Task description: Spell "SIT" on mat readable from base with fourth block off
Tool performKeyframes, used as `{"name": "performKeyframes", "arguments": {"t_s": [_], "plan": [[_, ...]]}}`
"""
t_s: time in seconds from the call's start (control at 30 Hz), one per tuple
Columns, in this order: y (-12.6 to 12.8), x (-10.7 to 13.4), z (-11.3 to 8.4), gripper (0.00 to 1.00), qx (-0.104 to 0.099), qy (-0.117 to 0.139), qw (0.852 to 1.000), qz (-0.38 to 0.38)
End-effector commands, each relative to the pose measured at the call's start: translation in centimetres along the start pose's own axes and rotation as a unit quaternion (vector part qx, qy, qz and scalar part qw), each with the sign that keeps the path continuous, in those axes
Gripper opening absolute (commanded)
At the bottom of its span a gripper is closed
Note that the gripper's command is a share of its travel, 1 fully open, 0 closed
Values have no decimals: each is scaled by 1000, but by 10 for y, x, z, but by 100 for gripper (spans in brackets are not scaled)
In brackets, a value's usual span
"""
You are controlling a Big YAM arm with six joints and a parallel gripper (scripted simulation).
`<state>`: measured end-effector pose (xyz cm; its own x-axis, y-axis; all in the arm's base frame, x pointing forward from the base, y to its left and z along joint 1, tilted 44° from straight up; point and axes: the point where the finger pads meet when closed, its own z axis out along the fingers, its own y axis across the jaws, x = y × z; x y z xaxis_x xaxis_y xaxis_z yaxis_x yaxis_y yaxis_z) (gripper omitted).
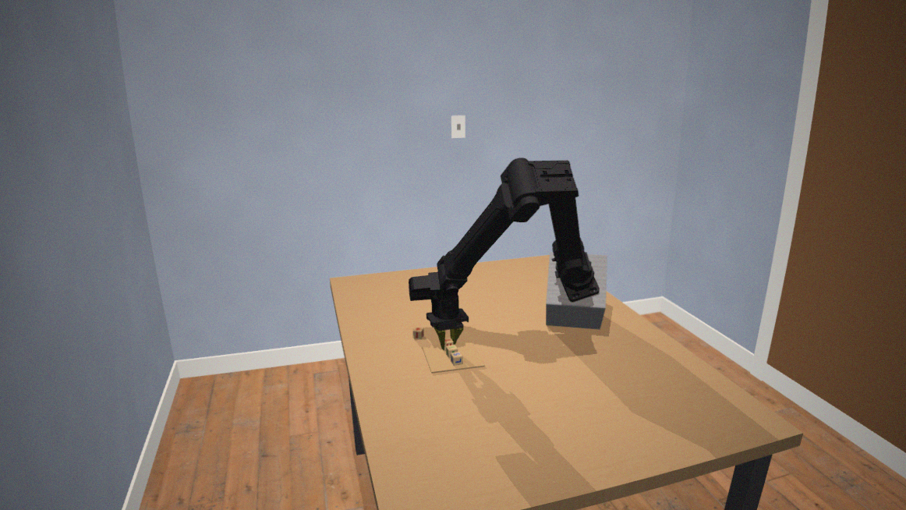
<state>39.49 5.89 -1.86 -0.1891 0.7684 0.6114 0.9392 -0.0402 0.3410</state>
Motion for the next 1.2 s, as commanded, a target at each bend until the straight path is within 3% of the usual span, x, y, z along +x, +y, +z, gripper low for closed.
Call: {"name": "performKeyframes", "arguments": {"t_s": [0.0, 0.3, 1.17], "plan": [[11, 0, -2, 28, -9, -3, 1000, -6], [11, 0, -2, 39, -9, -3, 1000, -6], [11, 0, -2, 44, -9, -3, 1000, -6]]}}
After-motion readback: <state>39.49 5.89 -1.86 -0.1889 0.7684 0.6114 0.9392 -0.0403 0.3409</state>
